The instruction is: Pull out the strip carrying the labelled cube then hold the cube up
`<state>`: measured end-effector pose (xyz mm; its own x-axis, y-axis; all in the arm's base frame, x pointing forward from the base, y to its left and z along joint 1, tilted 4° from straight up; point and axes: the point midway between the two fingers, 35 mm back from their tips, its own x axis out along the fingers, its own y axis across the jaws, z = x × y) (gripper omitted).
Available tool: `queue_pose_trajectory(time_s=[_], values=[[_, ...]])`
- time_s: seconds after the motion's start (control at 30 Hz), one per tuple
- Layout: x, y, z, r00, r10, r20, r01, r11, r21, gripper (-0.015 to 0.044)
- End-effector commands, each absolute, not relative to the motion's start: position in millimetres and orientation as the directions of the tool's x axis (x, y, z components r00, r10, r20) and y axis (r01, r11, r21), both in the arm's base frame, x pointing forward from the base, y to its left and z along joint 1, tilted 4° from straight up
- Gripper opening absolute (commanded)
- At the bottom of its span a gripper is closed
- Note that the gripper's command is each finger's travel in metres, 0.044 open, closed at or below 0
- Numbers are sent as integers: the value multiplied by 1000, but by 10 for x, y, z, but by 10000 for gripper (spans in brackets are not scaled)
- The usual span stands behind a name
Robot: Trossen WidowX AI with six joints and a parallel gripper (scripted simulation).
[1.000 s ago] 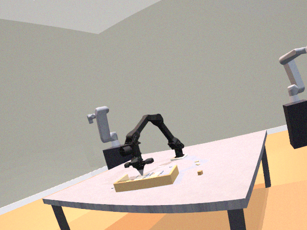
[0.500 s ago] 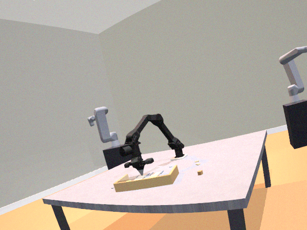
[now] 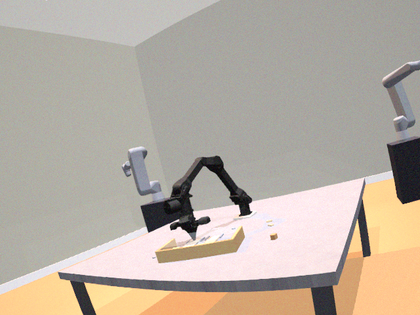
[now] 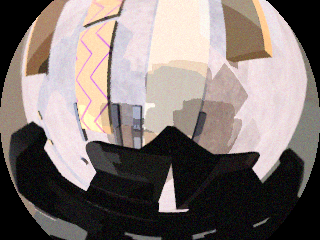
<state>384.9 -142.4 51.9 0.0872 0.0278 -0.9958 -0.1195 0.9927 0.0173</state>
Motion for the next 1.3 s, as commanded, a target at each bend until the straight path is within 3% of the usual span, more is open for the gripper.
queue_pose_trajectory(time_s=[0.0,1.27], values=[[3853,-1418,493,86,31,-996,-114,993,21,0],[3727,-1442,450,84,31,-996,-114,993,21,0]])
